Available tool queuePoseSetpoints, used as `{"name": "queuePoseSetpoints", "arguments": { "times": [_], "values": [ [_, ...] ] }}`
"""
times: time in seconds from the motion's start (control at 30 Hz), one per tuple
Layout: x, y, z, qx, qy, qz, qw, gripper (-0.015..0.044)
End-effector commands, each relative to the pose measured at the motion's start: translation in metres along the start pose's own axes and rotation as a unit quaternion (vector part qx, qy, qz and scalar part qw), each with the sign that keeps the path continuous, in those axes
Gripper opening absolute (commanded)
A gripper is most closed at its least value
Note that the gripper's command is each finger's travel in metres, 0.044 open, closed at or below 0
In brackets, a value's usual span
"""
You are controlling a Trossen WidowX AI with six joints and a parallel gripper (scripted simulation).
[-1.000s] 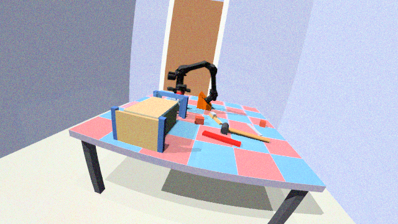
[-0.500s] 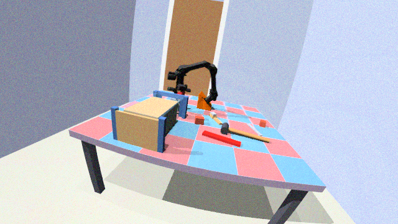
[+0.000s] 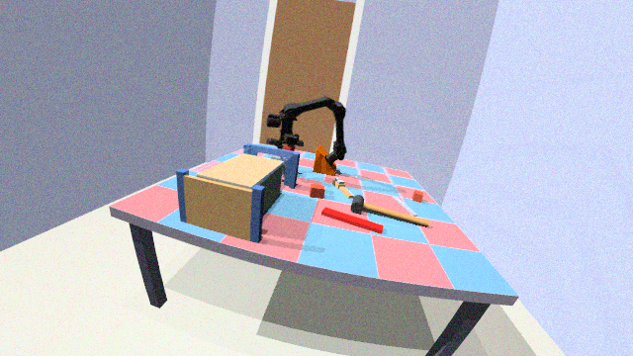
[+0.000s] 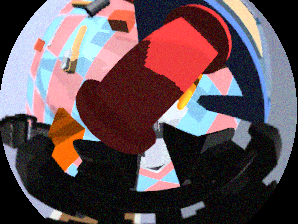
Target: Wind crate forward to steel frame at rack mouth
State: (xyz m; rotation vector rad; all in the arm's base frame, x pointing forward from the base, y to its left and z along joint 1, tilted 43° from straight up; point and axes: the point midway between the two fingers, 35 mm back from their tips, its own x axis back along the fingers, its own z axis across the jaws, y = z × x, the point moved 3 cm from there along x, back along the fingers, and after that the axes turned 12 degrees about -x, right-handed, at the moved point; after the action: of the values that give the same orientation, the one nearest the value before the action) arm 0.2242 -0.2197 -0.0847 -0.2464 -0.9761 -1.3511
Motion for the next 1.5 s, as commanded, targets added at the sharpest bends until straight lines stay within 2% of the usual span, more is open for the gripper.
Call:
{"name": "queuePoseSetpoints", "arguments": {
  "times": [0.0, 0.87, 1.47],
  "values": [
    [-0.0040, -0.0002, -0.0003, -0.007, 0.001, 0.004, 1.000, 0.0000],
    [-0.0043, 0.0006, -0.0047, -0.064, -0.005, 0.003, 0.998, 0.0000],
    [-0.0043, 0.0004, -0.0030, -0.042, -0.003, 0.004, 0.999, 0.0000]
  ]
}}
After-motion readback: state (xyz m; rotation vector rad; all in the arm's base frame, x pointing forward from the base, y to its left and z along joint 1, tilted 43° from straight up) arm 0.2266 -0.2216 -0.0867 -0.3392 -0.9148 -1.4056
